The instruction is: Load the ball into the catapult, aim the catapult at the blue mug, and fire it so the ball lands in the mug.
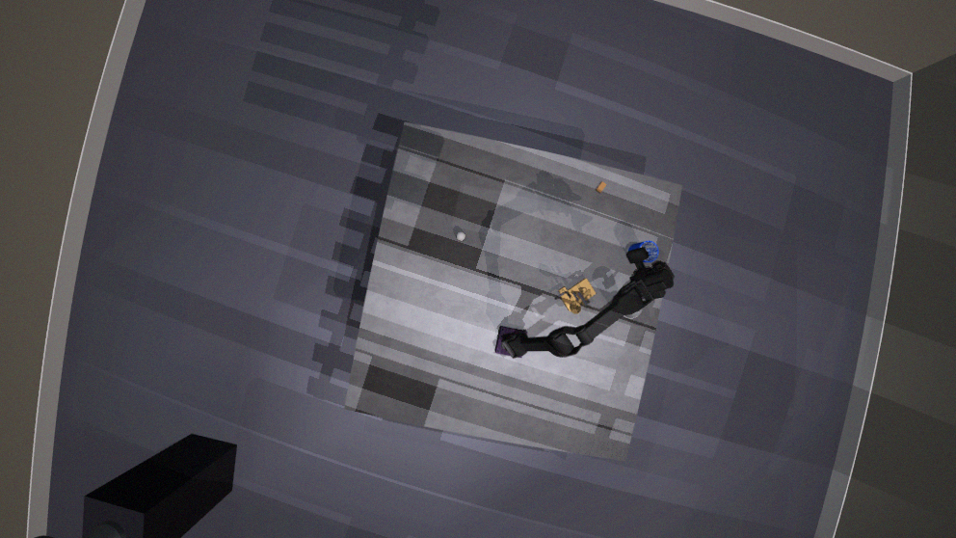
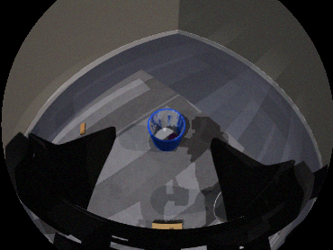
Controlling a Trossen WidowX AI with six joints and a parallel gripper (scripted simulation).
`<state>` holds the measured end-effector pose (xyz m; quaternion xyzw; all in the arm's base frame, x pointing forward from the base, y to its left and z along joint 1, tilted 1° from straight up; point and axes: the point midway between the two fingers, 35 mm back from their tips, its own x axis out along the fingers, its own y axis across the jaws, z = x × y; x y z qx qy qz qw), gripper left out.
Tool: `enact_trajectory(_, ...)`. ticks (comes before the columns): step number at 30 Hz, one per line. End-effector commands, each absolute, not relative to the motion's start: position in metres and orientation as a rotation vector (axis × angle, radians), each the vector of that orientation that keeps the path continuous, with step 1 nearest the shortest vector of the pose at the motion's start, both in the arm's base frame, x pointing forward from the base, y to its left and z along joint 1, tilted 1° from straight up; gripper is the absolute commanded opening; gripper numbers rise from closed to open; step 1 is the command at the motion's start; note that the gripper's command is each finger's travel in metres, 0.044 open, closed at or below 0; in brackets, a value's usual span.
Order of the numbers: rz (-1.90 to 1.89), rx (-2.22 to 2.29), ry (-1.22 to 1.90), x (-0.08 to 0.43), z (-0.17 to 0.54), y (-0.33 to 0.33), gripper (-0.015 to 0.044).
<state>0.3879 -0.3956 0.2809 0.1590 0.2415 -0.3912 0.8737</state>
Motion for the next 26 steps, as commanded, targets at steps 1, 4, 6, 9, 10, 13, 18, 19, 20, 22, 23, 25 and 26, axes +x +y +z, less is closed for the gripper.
enact_trajectory(1,-0.815,0.335,0.494,0.3880,0.2836,-0.3953,0.0440)
enact_trajectory(4,-0.815,0.335,0.494,0.3880,0.2836,-0.3953,0.0440)
enact_trajectory(6,-0.815,0.335,0.494,0.3880,0.2836,-0.3953,0.0440)
enact_trajectory(9,-0.815,0.335,0.494,0.3880,0.2836,-0.3953,0.0440)
enact_trajectory(10,-0.815,0.334,0.495,0.3879,0.2850,-0.3952,0.0440)
enact_trajectory(13,-0.817,0.332,0.501,0.3876,0.2822,-0.3954,0.0440)
enact_trajectory(18,-0.817,0.332,0.501,0.3876,0.2822,-0.3954,0.0440)
enact_trajectory(19,-0.817,0.332,0.501,0.3876,0.2822,-0.3954,0.0440)
enact_trajectory(20,-0.817,0.332,0.501,0.3876,0.2822,-0.3954,0.0440)
enact_trajectory(22,-0.817,0.332,0.501,0.3876,0.2822,-0.3954,0.0440)
enact_trajectory(23,-0.817,0.332,0.501,0.3876,0.2822,-0.3954,0.0440)
enact_trajectory(25,-0.817,0.332,0.501,0.3876,0.2822,-0.3954,0.0440)
enact_trajectory(26,-0.817,0.332,0.501,0.3876,0.2822,-0.3954,0.0440)
